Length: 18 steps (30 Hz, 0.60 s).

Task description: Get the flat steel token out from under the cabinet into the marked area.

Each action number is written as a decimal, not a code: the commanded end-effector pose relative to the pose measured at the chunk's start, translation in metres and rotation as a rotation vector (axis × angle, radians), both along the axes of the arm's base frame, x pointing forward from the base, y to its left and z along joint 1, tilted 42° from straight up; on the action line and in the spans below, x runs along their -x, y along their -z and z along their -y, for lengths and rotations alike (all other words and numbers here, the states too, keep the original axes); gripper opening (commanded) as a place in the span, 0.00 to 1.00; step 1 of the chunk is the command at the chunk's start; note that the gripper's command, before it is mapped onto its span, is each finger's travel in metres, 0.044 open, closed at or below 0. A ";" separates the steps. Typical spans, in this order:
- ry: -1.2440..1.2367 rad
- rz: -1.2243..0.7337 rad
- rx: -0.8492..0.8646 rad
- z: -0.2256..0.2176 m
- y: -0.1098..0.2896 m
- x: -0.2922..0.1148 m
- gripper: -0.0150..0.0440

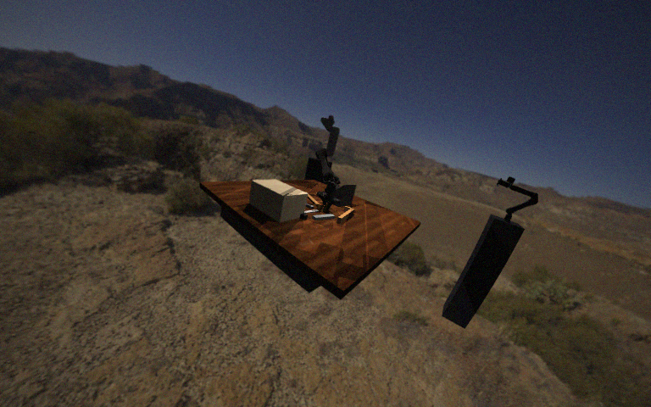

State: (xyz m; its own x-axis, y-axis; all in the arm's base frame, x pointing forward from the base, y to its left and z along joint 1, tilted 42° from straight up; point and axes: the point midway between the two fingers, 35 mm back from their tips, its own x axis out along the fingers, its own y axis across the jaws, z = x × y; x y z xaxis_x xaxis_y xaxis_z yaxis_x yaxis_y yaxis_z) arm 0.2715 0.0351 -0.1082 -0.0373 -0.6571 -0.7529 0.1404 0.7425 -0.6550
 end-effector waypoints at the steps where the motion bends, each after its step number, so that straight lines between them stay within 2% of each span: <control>1: 0.002 0.001 -0.004 0.001 0.000 -0.008 0.25; 18: 0.002 0.002 -0.003 0.003 -0.002 -0.029 0.25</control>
State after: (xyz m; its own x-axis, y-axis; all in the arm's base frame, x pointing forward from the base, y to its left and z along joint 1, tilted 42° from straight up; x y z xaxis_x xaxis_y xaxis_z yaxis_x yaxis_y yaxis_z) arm 0.2939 0.0325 -0.1063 -0.0377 -0.6571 -0.7529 0.1412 0.7424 -0.6550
